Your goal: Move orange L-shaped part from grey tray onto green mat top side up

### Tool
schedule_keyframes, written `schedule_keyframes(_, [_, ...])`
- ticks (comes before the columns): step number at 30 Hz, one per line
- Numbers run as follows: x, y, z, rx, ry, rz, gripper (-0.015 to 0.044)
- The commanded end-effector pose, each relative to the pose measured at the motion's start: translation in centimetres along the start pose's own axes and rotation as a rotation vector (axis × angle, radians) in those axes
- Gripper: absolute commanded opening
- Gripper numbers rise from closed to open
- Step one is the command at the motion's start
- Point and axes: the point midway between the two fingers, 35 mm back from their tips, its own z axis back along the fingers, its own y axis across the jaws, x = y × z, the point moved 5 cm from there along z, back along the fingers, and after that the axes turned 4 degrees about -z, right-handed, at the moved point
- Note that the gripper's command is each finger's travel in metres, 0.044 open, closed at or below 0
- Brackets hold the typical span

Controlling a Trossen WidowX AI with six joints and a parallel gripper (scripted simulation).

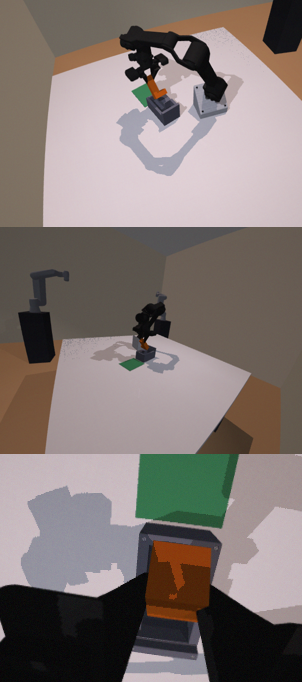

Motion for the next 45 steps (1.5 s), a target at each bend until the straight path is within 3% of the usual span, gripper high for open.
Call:
schedule_keyframes(1, [1.6,0.0,0.0,-0.002,-0.005,0.006,0.0000])
schedule_keyframes(26, [10.4,-0.1,0.1,-0.002,-0.011,0.008,0.0000])
schedule_keyframes(45, [10.6,-0.1,-2.0,-0.001,-0.010,0.009,0.0000])
